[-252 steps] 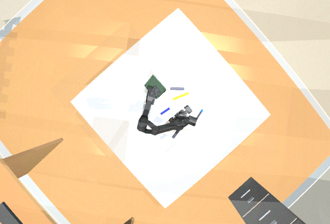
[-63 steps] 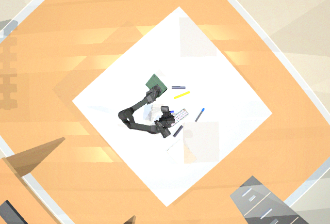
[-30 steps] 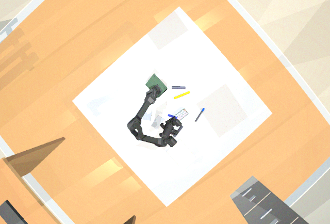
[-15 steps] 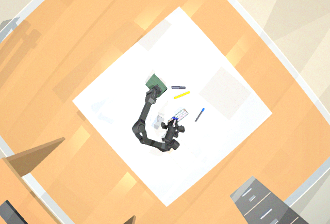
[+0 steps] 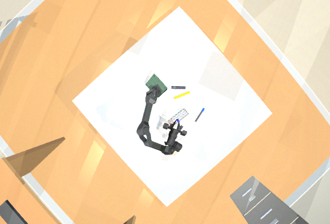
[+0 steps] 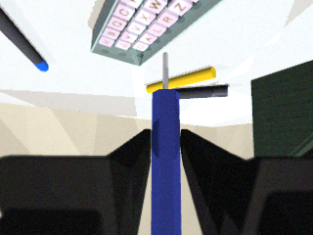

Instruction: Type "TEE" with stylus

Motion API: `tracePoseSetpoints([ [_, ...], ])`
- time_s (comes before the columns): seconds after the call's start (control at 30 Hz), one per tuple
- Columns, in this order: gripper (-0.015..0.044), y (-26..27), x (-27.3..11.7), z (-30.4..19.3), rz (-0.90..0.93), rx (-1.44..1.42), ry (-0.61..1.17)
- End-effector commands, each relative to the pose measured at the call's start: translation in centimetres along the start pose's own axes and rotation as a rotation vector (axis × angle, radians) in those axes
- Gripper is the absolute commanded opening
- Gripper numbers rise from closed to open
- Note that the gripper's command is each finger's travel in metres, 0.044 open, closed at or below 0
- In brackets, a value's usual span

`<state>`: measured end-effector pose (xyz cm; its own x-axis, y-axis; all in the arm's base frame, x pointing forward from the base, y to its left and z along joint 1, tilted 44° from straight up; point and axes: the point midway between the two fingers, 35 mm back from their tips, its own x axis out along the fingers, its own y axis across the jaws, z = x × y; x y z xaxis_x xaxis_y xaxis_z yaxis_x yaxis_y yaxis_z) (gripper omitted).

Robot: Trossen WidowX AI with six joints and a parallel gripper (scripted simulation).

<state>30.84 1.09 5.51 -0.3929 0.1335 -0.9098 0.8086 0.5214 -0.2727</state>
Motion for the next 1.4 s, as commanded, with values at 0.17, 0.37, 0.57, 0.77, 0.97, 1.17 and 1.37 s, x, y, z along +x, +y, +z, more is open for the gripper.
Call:
tracePoseSetpoints([
  [0.17,0.0,0.1,0.6,1.1,-0.004,0.04,0.011],
  [0.37,0.0,-0.1,1.8,2.9,-0.005,0.04,0.011],
  [0.57,0.0053,0.0,1.8,3.0,-0.005,0.04,0.01],
  [0.77,0.0081,0.1,2.0,3.4,-0.005,0.04,0.01],
  [0.97,0.0081,0.1,2.0,3.4,-0.005,0.04,0.01],
  [1.17,0.0081,0.1,2.1,3.6,-0.005,0.04,0.01],
  [1.37,0.0081,0.1,2.3,3.9,-0.005,0.04,0.01],
])
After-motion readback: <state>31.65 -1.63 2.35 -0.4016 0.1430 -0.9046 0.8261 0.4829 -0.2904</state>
